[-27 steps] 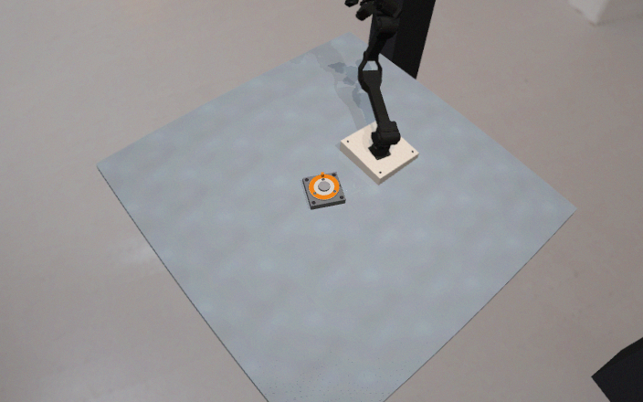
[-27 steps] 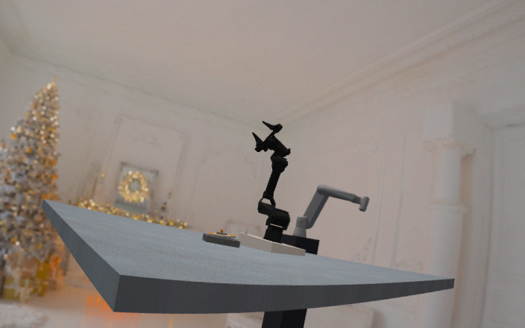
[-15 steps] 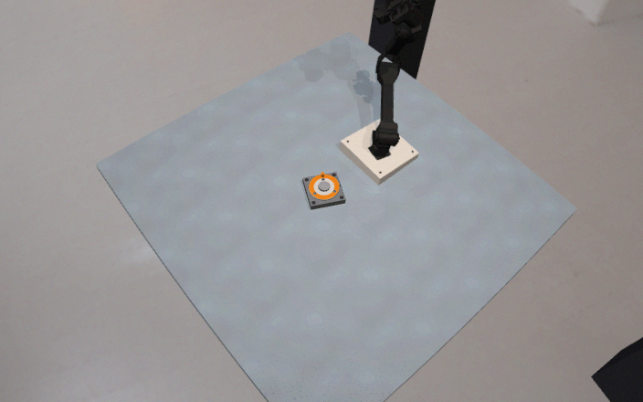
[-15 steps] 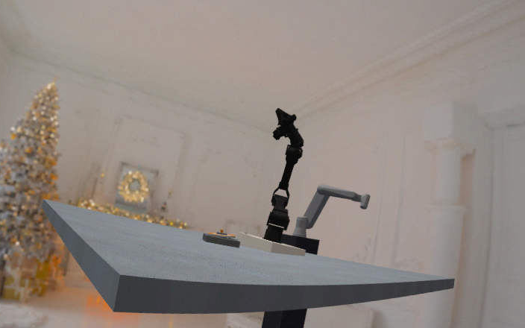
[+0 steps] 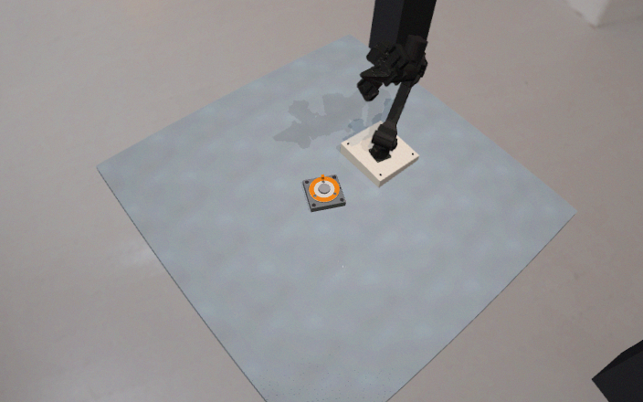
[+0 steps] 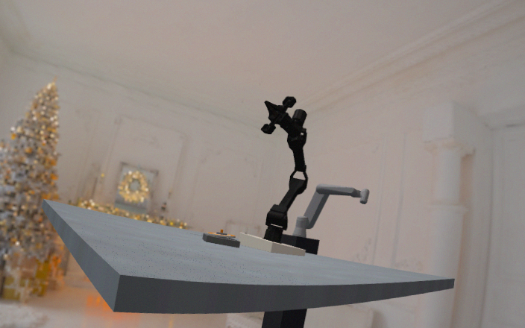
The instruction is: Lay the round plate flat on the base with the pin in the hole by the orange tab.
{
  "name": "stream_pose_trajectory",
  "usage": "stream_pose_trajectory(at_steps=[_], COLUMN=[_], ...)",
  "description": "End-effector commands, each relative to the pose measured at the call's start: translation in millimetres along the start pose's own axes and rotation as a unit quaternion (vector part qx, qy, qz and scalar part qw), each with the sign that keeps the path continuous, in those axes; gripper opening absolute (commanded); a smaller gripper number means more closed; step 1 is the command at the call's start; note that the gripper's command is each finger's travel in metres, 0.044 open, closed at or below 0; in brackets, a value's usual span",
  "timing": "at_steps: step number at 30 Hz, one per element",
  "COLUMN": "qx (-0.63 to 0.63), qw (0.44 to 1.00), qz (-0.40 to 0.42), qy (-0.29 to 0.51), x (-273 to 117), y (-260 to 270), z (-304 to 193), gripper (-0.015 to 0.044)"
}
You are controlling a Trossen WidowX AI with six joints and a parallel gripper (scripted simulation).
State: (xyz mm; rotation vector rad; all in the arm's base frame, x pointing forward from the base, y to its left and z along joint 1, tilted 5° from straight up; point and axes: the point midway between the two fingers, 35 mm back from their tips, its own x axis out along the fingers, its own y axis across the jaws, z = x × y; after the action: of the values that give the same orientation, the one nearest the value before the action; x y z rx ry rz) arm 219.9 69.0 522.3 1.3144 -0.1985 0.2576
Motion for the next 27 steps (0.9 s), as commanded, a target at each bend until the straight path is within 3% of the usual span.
stream_pose_trajectory(at_steps=[1,7,13,15,21,27], qx=[-0.098,-0.282,-0.446,-0.458,-0.445,-0.362], qw=[0.993,0.936,0.781,0.755,0.544,0.452], qz=[-0.057,-0.186,-0.355,-0.374,-0.459,-0.451], qy=[0.016,0.094,0.252,0.283,0.544,0.679], x=[24,52,48,43,-32,-89], y=[-38,-131,-273,-292,-415,-452], z=[-15,-40,-37,-37,-29,-26], gripper=[0.0000,0.0000,0.0000,0.0000,0.0000,0.0000])
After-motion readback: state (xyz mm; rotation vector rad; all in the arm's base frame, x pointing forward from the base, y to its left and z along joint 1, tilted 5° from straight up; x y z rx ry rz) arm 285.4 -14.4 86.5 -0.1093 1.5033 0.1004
